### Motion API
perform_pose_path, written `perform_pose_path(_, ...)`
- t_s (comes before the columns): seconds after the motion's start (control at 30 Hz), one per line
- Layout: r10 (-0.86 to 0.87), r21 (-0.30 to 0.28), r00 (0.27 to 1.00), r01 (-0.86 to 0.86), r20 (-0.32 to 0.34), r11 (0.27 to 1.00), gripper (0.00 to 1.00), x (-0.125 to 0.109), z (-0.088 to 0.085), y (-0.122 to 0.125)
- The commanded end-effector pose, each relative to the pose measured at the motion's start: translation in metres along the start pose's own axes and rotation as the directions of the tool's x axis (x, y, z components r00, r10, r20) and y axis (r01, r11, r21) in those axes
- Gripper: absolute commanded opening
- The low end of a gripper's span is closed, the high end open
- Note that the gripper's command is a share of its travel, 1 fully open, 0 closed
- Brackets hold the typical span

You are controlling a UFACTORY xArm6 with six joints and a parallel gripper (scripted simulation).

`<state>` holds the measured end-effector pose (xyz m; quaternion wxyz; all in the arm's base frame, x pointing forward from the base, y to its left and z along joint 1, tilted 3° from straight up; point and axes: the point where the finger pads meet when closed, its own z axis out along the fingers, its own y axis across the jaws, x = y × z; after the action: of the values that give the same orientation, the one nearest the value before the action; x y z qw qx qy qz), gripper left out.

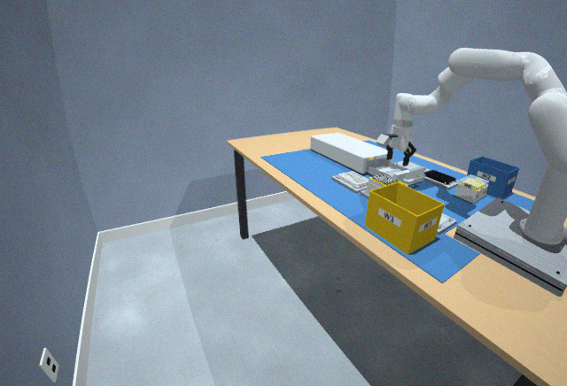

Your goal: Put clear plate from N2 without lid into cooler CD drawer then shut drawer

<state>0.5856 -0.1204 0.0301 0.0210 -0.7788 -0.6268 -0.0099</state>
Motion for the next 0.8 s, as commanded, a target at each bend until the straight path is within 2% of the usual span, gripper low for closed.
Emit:
perform_pose_path(0.0, 0.000, -0.004, 1.000, 0.000, 0.000, 1.000, 1.00, 0.000, -0.006, 0.001)
perform_pose_path(0.77, 0.000, -0.004, 1.000, 0.000, 0.000, 1.000, 1.00, 0.000, -0.041, 0.001)
